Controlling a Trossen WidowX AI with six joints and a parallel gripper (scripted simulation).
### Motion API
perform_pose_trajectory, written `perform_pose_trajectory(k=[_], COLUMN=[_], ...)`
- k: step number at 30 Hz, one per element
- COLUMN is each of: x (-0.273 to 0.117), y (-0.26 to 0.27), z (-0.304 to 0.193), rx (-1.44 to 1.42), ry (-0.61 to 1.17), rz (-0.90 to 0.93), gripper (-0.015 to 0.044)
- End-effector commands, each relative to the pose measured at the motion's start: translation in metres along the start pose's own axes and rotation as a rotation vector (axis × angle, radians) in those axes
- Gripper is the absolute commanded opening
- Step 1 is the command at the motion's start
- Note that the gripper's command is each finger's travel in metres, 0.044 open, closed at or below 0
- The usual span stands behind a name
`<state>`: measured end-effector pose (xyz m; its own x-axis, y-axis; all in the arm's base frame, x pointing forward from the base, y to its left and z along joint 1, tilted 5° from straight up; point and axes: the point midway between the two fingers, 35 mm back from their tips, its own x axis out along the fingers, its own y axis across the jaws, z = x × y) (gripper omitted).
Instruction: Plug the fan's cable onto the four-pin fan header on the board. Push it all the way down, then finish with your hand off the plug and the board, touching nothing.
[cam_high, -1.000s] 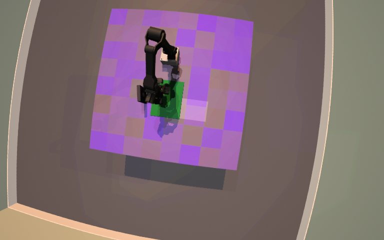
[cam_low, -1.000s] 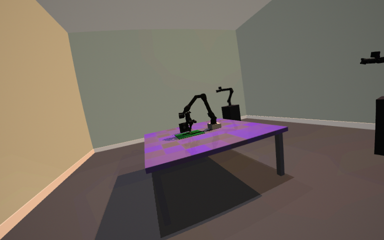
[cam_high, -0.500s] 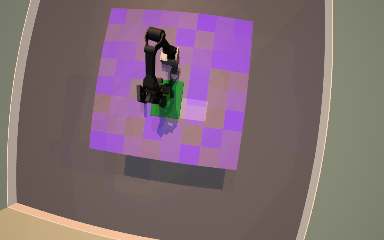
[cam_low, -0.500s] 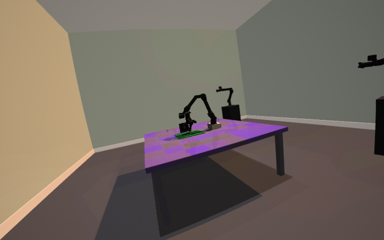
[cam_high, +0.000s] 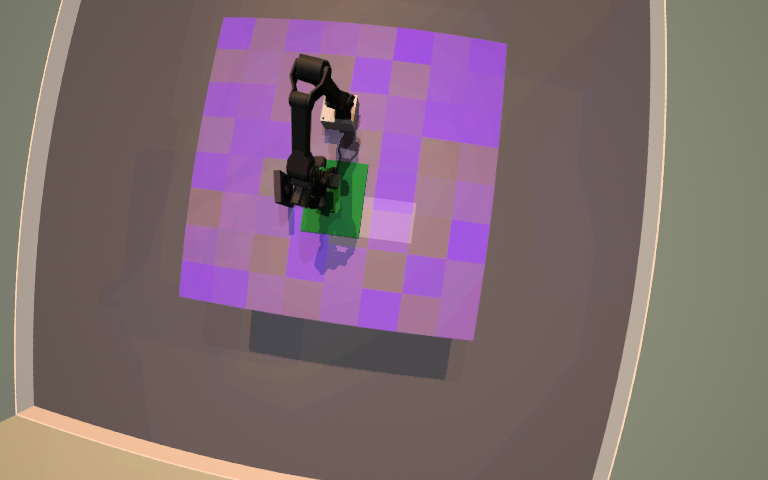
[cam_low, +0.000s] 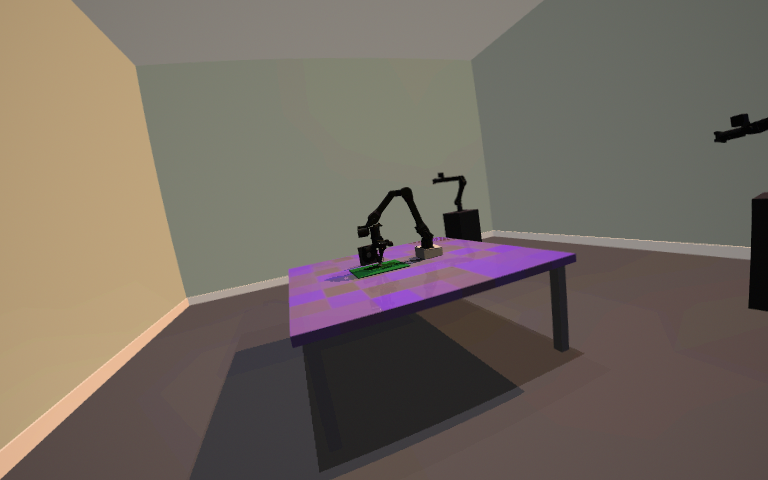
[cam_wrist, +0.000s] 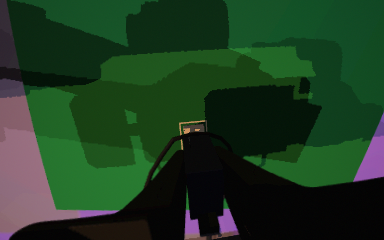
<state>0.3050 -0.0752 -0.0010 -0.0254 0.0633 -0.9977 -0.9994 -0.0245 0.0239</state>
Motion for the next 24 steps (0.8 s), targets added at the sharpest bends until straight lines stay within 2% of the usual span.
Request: perform_pose_trajectory(k=[1,24], x=[0.0008,0.0097], y=[0.0002,0.0000], z=[-0.0003,-0.0003], rx=[-0.004,-0.005], ry=[0.001,0.001], rz=[0.002,0.002], gripper=[0.0000,0.0000])
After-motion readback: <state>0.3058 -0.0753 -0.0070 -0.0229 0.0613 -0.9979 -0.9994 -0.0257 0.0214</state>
